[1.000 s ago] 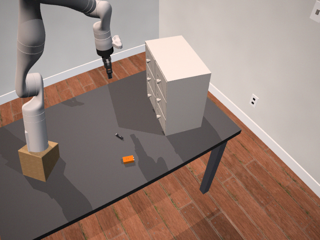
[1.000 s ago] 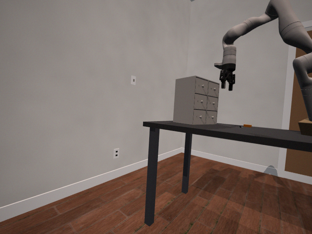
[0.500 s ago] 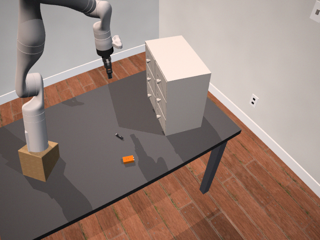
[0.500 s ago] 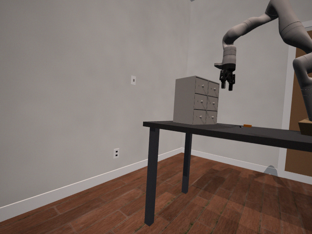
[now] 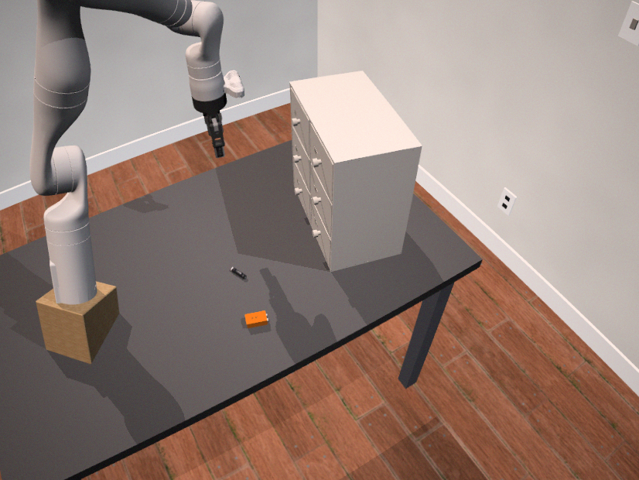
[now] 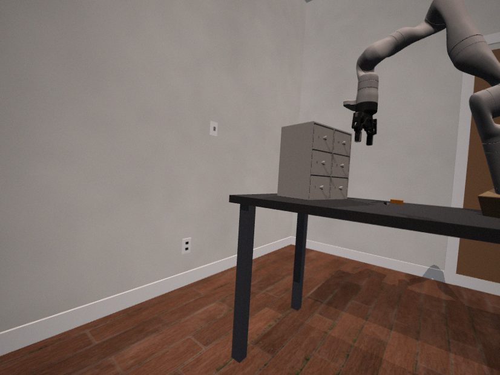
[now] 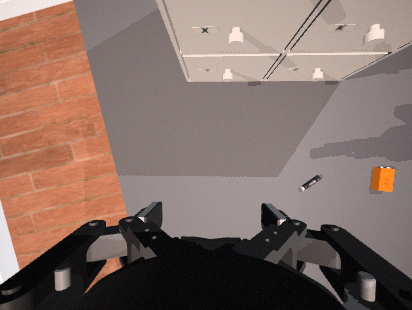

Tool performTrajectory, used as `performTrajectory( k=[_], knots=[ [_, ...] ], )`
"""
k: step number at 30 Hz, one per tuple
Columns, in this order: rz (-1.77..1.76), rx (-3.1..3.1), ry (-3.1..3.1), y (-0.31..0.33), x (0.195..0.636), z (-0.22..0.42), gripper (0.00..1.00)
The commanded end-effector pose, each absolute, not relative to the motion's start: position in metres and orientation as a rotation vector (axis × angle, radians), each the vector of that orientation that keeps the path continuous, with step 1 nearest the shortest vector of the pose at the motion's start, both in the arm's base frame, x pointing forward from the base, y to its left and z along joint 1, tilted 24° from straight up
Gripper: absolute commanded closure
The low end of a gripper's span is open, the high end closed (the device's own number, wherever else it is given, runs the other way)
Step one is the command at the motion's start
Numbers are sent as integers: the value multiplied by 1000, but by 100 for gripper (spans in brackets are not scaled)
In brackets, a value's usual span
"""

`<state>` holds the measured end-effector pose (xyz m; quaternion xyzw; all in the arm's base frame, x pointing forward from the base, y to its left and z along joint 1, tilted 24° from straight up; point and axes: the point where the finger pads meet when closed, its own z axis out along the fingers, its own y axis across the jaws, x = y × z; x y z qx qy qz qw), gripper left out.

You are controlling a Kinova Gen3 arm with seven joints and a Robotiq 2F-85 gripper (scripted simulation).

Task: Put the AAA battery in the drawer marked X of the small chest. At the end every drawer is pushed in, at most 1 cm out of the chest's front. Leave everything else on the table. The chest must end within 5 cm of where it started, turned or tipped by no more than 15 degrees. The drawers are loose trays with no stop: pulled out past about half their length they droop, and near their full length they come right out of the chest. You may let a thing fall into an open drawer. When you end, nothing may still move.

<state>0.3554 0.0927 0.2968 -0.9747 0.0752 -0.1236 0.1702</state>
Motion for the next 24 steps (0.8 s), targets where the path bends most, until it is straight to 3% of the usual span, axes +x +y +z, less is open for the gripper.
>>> performTrajectory(
  k=[1, 14, 24],
  knots=[
    [-352, -2769, 214, 93, 356, 297, 0],
    [-352, -2769, 214, 56, 358, 296, 0],
    [-352, -2769, 214, -41, 363, 292, 0]
  ],
)
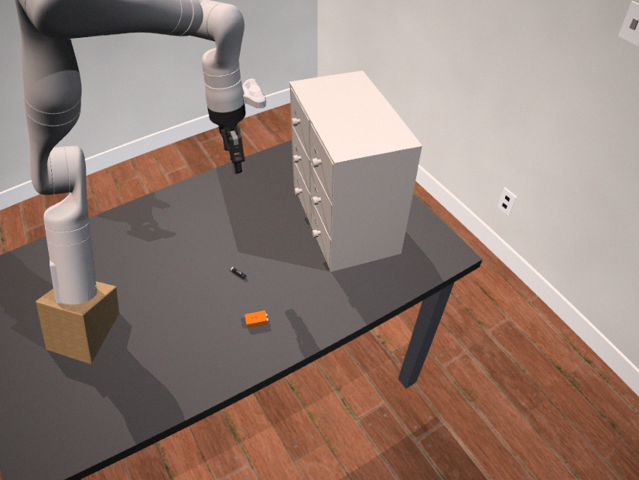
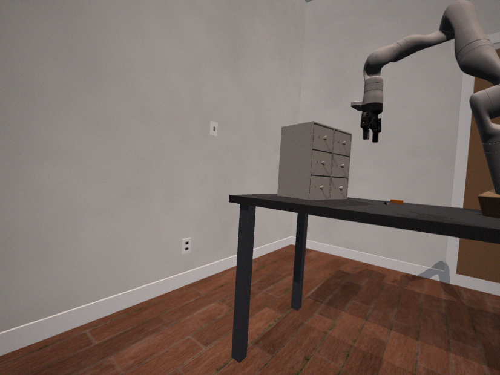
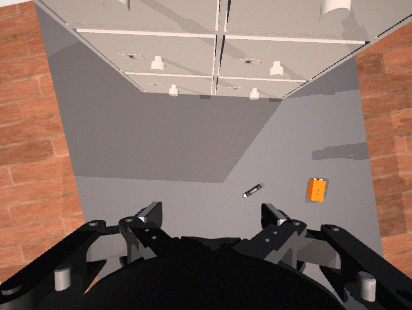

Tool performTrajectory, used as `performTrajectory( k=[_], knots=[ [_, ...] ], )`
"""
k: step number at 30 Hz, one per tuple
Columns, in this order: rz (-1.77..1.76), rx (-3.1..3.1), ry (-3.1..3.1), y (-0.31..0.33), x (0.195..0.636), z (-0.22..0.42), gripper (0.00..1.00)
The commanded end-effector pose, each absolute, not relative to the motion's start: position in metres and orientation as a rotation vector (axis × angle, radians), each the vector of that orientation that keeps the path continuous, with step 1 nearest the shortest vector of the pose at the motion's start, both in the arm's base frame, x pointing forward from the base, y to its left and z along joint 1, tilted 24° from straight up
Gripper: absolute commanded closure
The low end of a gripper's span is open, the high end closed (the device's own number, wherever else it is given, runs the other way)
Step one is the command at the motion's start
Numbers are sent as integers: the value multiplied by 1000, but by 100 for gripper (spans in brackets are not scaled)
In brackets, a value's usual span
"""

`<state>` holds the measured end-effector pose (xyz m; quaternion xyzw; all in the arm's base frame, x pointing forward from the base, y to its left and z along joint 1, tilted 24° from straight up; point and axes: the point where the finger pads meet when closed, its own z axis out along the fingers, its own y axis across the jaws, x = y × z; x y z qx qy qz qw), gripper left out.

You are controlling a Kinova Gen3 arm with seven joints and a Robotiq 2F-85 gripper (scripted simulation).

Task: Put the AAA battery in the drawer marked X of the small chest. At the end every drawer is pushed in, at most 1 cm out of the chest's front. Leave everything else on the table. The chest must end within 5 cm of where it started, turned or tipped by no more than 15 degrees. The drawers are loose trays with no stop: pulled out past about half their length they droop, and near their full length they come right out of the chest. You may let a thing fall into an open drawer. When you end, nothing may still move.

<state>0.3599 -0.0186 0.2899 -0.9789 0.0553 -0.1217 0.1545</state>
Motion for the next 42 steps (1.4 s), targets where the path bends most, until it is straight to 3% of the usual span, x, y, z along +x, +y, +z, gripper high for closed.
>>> performTrajectory(
  k=[1, 10, 42],
  knots=[
    [-352, -2769, 214, -48, 364, 292, 0],
    [-352, -2769, 214, -74, 365, 291, 0],
    [-586, -2742, 258, -72, 391, 273, 0]
  ],
)
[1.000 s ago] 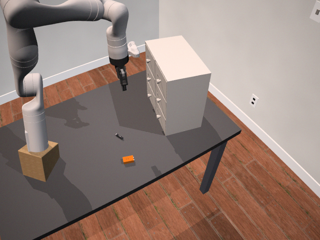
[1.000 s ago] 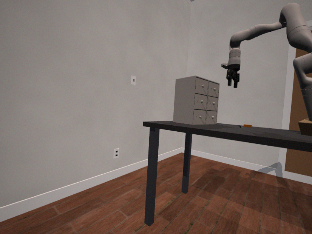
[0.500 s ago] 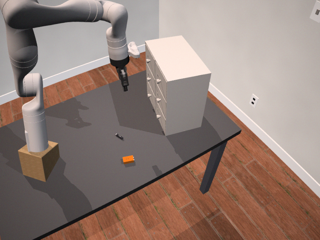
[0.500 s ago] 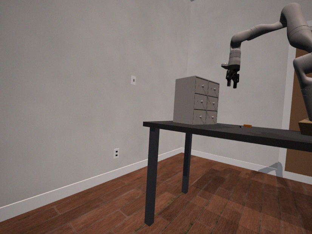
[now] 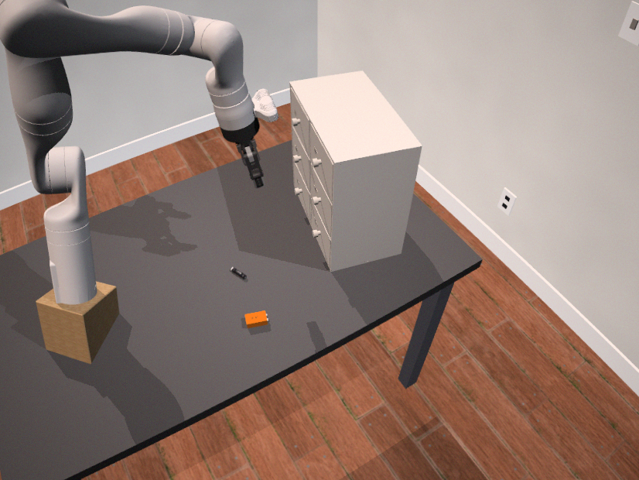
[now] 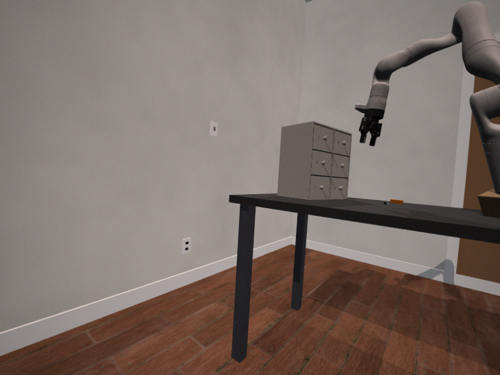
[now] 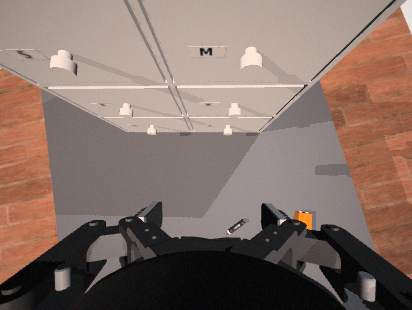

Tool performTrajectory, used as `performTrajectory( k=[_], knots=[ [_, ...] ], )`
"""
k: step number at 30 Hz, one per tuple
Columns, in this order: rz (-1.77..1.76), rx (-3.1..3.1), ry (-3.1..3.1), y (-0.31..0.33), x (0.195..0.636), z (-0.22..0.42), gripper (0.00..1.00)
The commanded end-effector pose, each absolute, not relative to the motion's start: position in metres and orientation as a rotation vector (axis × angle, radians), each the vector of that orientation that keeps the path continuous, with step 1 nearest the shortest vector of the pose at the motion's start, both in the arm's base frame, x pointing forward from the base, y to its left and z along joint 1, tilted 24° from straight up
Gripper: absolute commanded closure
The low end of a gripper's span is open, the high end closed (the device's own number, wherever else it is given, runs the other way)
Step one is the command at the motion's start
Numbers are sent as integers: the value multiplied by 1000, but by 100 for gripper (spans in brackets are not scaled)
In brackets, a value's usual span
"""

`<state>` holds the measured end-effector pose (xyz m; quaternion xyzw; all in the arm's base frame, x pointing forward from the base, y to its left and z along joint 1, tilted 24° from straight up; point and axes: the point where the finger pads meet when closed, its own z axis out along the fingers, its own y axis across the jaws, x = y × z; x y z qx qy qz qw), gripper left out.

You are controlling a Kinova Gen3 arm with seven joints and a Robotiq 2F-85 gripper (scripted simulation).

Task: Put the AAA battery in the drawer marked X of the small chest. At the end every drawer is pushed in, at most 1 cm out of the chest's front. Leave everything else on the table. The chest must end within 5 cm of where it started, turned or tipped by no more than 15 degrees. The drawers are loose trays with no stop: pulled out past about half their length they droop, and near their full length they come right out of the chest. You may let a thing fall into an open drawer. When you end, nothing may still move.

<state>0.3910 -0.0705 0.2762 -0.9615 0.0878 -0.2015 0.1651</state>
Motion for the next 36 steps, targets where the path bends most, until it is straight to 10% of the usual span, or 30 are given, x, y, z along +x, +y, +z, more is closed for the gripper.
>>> performTrajectory(
  k=[1, 36],
  knots=[
    [-607, -2739, 262, -72, 393, 272, 0],
    [-1144, -2565, 342, -54, 452, 229, 0]
  ],
)
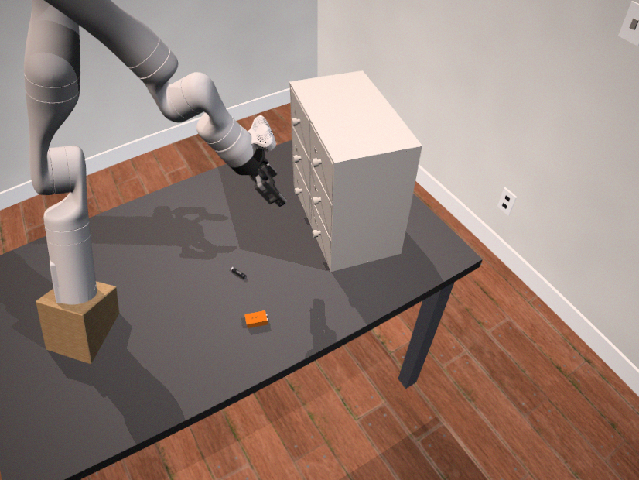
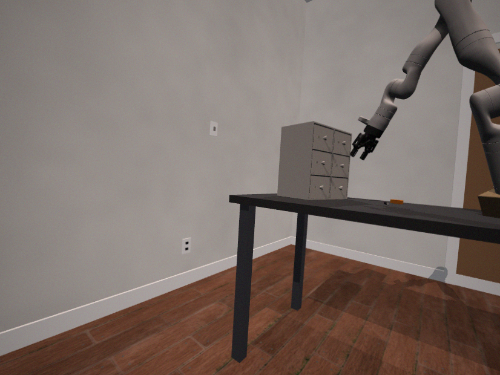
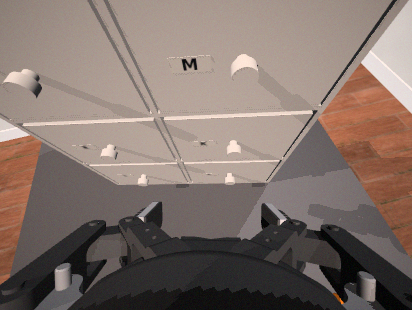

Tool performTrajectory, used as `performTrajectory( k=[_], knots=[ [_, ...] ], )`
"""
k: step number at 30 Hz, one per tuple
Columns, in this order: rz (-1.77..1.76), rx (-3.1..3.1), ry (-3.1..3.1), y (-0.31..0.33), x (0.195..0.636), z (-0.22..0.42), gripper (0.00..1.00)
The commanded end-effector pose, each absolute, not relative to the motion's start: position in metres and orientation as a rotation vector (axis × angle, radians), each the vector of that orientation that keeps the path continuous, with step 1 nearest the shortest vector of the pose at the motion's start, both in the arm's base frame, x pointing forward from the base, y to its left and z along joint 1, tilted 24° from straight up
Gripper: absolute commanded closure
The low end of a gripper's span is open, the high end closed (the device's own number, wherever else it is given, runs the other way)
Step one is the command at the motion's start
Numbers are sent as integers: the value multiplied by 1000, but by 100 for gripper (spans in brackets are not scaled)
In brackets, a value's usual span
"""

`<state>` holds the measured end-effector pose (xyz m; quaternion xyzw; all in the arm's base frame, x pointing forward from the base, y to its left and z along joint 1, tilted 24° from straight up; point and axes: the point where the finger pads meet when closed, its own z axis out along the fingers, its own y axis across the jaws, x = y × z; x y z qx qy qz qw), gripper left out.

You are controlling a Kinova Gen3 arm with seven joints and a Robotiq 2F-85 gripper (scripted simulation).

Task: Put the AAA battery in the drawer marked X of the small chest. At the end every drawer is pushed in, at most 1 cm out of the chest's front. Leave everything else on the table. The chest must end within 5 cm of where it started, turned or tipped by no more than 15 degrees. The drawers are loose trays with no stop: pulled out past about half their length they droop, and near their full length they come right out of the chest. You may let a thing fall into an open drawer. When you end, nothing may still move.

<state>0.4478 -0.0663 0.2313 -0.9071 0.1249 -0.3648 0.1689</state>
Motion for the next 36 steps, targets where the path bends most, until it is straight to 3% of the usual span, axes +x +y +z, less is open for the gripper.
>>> performTrajectory(
  k=[1, 36],
  knots=[
    [-1153, -2557, 343, -52, 454, 228, 0],
    [-1303, -2533, 374, -60, 468, 218, 0]
  ],
)
